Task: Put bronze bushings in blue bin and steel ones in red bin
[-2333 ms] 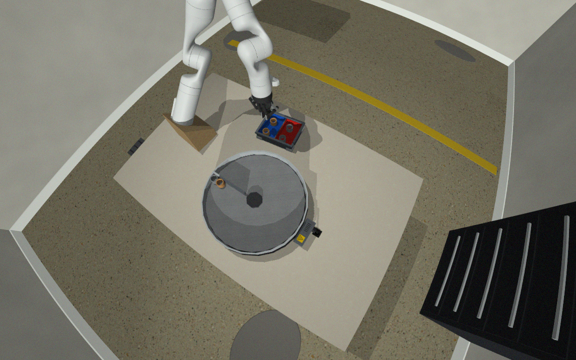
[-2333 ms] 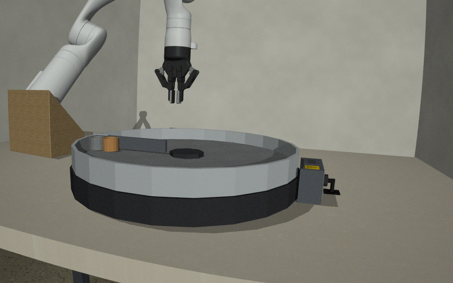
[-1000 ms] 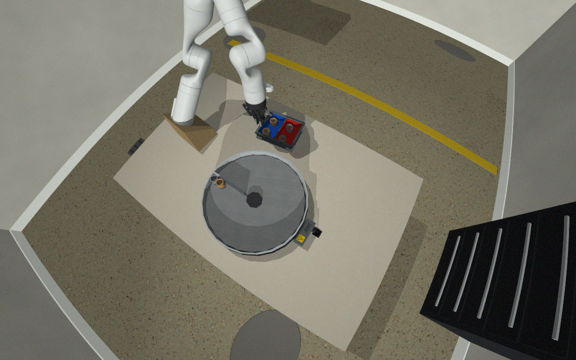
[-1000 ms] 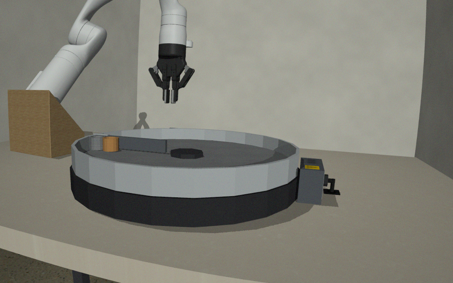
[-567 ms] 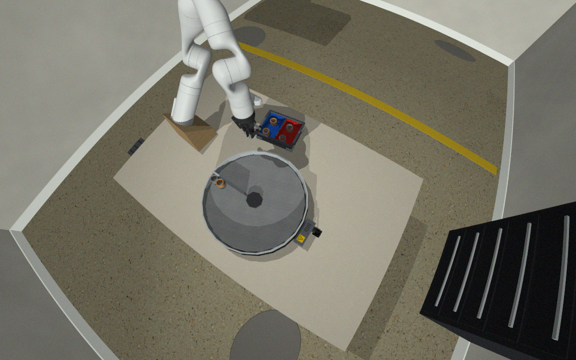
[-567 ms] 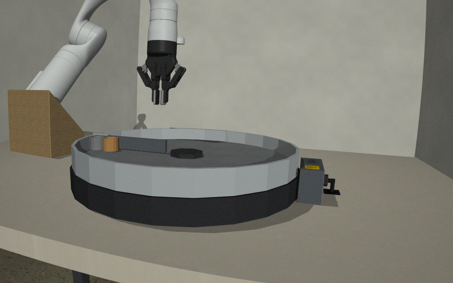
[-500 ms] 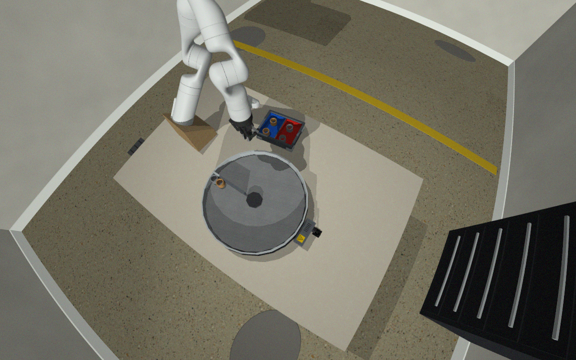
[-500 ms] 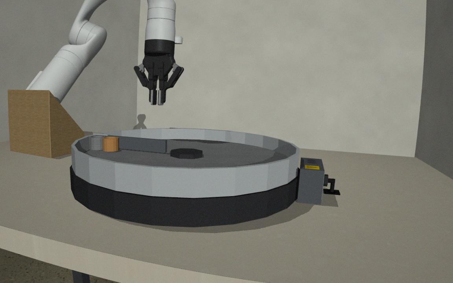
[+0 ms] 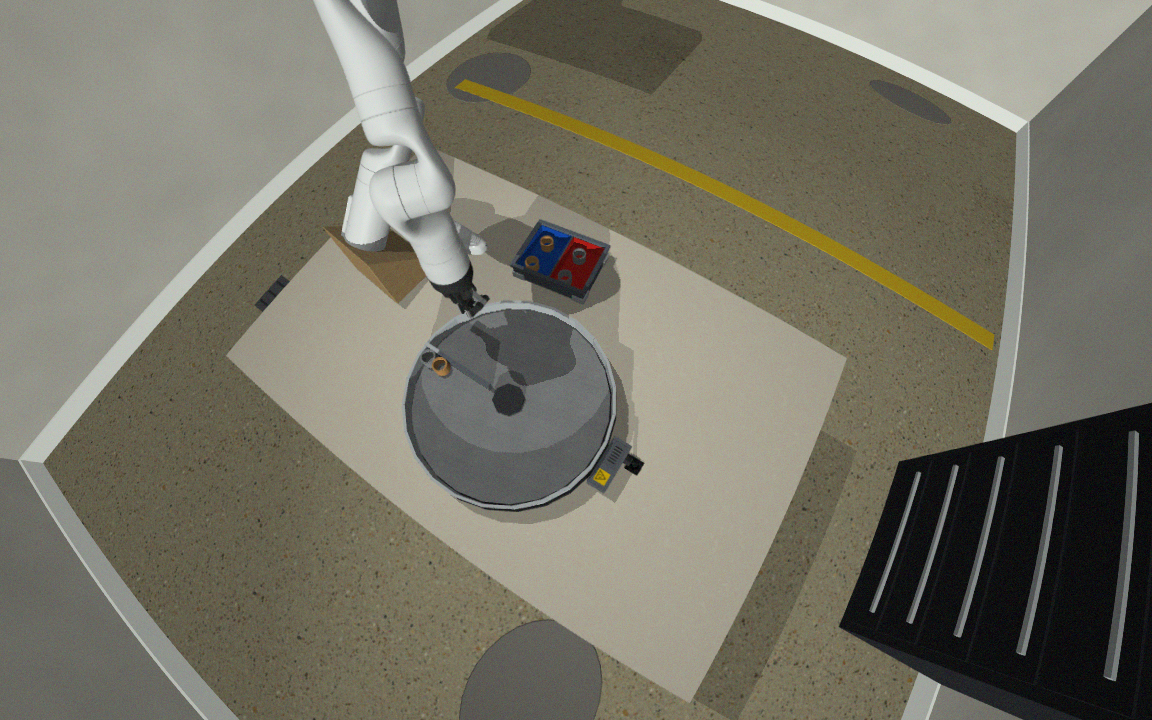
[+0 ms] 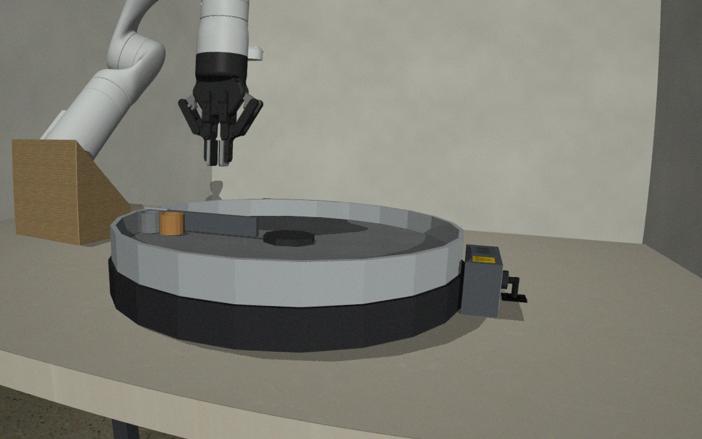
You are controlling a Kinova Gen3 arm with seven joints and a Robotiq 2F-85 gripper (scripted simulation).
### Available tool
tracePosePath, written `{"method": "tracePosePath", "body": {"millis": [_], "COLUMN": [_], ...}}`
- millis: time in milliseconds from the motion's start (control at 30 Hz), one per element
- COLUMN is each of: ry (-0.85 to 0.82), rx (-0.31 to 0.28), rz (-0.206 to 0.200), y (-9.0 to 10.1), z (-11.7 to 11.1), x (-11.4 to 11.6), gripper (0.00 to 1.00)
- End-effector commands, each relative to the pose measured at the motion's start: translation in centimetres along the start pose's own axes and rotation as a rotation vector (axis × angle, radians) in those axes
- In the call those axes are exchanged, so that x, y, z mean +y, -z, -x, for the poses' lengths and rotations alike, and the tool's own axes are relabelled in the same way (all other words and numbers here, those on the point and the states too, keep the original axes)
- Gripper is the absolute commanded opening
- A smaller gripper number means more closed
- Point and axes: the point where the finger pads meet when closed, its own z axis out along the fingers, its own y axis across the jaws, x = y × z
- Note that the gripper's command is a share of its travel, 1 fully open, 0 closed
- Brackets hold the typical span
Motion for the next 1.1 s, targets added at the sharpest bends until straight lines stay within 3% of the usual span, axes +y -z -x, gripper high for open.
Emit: {"method": "tracePosePath", "body": {"millis": [0,33,100,200,300,467,867,1067], "ry": [-0.01,-0.01,-0.01,-0.01,-0.01,-0.01,-0.01,-0.01], "rx": [0.018,0.017,0.017,0.017,0.017,0.017,0.017,0.015], "rz": [0.002,0.002,0.002,0.002,0.002,0.003,0.003,0.004], "y": [-0.4,-0.5,-0.5,-0.6,-0.6,-0.8,-0.8,-2.2], "z": [1.3,2.4,2.4,5.6,5.6,11.0,11.0,11.0], "x": [0.1,0.1,0.1,0.1,0.1,0.1,0.1,0.1], "gripper": [0.14,0.14,0.14,0.14,0.14,0.14,0.14,0.14]}}
